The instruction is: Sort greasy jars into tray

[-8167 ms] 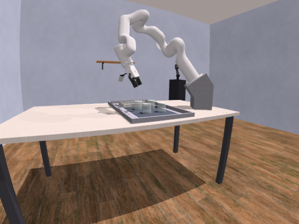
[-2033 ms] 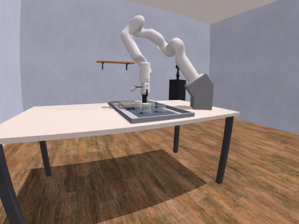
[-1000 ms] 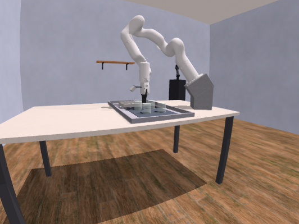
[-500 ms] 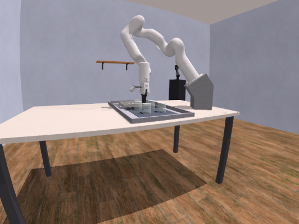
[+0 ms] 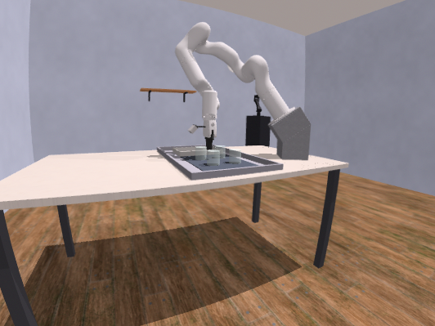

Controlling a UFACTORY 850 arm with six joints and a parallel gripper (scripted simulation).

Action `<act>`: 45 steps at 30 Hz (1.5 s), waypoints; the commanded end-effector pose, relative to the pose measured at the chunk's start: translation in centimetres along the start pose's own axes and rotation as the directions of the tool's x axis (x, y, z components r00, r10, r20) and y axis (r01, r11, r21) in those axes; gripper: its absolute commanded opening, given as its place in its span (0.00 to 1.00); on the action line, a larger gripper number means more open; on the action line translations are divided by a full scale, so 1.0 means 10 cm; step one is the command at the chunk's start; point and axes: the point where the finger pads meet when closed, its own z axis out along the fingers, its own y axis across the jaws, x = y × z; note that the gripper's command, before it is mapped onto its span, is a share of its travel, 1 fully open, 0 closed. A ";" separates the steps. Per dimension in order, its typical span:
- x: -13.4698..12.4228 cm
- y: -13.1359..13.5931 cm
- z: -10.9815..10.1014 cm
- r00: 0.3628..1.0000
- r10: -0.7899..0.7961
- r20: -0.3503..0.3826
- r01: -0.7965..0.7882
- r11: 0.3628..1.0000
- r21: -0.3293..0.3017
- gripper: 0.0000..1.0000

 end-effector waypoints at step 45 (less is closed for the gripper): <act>0.06 0.00 -0.02 1.000 0.000 -0.001 0.000 1.000 0.000 0.00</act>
